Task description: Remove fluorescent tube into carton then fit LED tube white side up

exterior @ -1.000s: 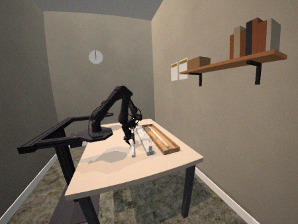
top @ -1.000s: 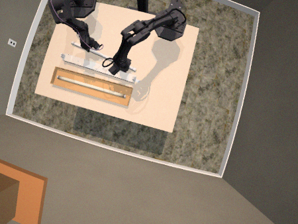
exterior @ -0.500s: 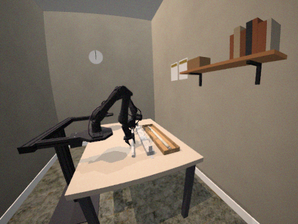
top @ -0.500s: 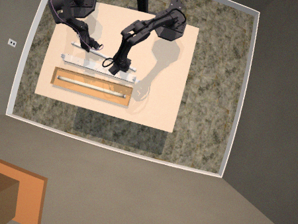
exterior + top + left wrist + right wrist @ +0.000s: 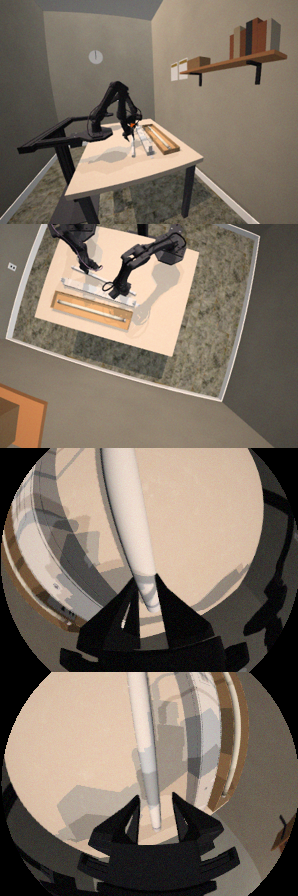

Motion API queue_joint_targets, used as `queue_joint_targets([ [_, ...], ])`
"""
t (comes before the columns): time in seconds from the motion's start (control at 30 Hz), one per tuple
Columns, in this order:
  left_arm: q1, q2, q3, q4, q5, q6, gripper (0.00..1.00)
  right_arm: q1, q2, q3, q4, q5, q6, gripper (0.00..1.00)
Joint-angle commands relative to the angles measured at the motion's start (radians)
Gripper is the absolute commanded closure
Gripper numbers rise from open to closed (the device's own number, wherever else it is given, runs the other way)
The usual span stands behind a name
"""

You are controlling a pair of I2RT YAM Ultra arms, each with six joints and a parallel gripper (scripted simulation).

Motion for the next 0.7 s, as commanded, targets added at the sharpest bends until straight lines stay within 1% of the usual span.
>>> queue_joint_targets([
  [0.0,-0.006,-0.02,0.015,-0.003,0.015,-0.001,0.89,0.021,-0.07,-0.04,-0.069,0.014,0.028,0.51],
  [0.07,-0.006,-0.02,0.015,-0.003,0.015,-0.001,0.89,0.028,-0.108,-0.047,-0.108,0.014,0.035,0.51],
  [0.1,-0.006,-0.02,0.015,-0.003,0.015,-0.001,0.89,0.027,-0.1,-0.025,-0.071,-0.009,0.028,0.51],
  [0.17,-0.006,-0.02,0.015,-0.003,0.015,-0.001,0.89,0.024,-0.099,0.0,-0.072,-0.009,0.027,0.51],
  [0.27,-0.006,-0.02,0.015,-0.003,0.015,-0.001,0.89,0.012,-0.086,-0.049,-0.04,-0.008,0.027,0.51],
  [0.33,-0.006,-0.02,0.015,-0.003,0.015,-0.001,0.89,0.004,-0.055,-0.03,-0.037,-0.008,0.026,0.51],
  [0.4,-0.006,-0.02,0.015,-0.003,0.015,-0.001,0.89,0.008,-0.088,-0.023,-0.053,-0.008,0.026,0.51],
  [0.5,-0.006,-0.02,0.015,-0.003,0.015,-0.001,0.89,0.01,-0.08,-0.029,-0.036,-0.003,0.024,0.51],
  [0.53,-0.006,-0.02,0.015,-0.003,0.015,-0.001,0.89,-0.015,-0.076,0.016,-0.092,-0.022,-0.002,0.51],
  [0.57,-0.006,-0.02,0.015,-0.003,0.015,-0.001,0.89,-0.018,-0.052,0.023,-0.134,-0.042,-0.012,0.51],
  [0.67,-0.006,-0.02,0.015,-0.003,0.015,-0.001,0.89,-0.056,-0.062,0.084,-0.295,-0.115,-0.052,0.51],
])
